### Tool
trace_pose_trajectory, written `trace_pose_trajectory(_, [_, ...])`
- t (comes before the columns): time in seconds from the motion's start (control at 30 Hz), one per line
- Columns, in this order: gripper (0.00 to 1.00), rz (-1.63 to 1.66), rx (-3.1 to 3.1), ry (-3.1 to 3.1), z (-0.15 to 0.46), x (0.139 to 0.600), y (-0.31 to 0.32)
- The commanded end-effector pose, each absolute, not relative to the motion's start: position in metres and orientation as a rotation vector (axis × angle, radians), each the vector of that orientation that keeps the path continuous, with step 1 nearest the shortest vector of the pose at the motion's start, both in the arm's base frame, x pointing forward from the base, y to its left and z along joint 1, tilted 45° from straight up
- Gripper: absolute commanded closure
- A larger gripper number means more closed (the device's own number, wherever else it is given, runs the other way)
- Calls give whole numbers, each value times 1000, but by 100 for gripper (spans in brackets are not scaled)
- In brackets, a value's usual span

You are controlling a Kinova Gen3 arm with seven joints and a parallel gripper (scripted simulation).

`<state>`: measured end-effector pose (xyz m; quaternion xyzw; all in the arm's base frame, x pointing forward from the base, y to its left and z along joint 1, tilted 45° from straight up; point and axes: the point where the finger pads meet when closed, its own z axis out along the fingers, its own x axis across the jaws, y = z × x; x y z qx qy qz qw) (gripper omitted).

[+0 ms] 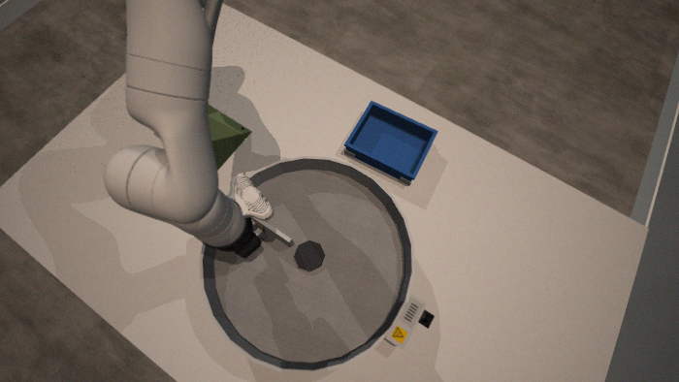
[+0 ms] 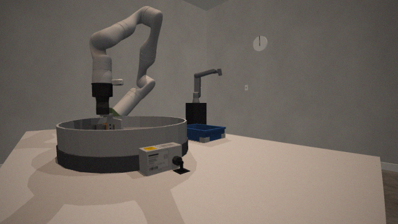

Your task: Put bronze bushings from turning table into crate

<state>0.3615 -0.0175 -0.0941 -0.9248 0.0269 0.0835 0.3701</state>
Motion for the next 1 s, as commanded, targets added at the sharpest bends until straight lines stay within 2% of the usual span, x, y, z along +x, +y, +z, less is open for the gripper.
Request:
trace_pose_trajectory(0.0, [100,212,-2374,69,-94,364,-18])
trace_pose_trajectory(0.97, [100,213,-2374,69,-89,366,-24])
